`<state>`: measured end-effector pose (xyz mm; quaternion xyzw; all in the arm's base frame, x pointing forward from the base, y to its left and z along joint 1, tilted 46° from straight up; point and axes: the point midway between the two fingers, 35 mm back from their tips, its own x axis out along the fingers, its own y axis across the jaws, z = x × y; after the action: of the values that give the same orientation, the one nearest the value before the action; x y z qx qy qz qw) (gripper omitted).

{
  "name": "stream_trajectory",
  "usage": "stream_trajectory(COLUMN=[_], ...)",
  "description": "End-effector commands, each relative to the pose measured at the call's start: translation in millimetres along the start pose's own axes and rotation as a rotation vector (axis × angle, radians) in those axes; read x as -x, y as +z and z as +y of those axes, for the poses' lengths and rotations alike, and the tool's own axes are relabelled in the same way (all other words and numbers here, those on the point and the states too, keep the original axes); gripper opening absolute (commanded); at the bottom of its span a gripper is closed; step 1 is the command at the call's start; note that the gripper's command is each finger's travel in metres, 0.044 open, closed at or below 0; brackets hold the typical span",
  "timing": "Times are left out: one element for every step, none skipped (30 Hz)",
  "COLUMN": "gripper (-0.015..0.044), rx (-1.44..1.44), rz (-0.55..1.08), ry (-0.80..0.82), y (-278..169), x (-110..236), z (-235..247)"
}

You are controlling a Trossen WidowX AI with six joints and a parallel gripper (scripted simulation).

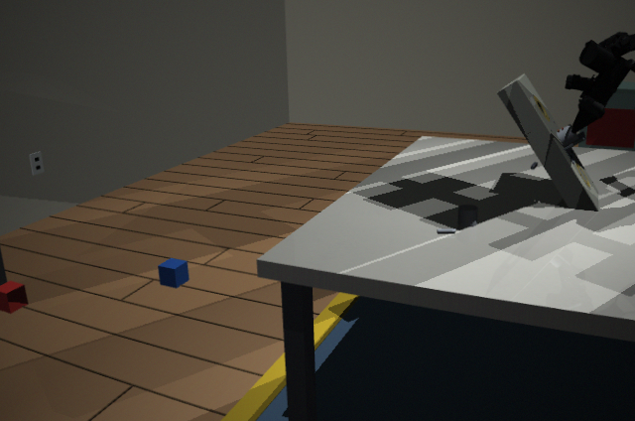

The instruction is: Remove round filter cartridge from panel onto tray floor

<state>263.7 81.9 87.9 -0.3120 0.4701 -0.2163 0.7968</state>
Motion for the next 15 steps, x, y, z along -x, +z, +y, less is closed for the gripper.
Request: stream_trajectory(gripper=[0.0305,0.0305,0.0305,0.0305,0.0305,0.0305,0.0305,0.0305,0.0305,0.0278,0.0252,0.0226,0.0219,0.0213,0.0206], rx=[0.005,0.005,0.005,0.005,0.005,0.005,0.005,0.005,0.005,-0.001,-0.001,-0.001,-0.001,-0.001,-0.001], rz=[0.0,-0.001,-0.001,-0.001,-0.001,-0.001,-0.001,-0.001,-0.001,-0.001,-0.001,-0.001,-0.001,-0.001,-0.001], ry=[-0.006,-0.007,-0.007,-0.008,-0.008,-0.008,-0.009,-0.009,-0.009,-0.003,-0.003,-0.003,-0.003,-0.003,-0.003], y=[-1.2,-1.2,-1.3,-1.3,-1.4,-1.4,-1.5,-1.5,-1.6,-0.4,-0.4,-0.4,-0.4,-0.4,-0.4], x=[-6.9,-8.5,-10.1,-11.7,-13.3,-14.8,-16.1,-16.9,-17.1,-13.7,-13.7,-13.7,-13.7,-13.7,-13.7], z=[-1.2,-1.4,-1.5,-1.7,-1.9,-2.1,-2.2,-2.3,-2.4,-1.4,-1.4,-1.4,-1.4,-1.4,-1.4])
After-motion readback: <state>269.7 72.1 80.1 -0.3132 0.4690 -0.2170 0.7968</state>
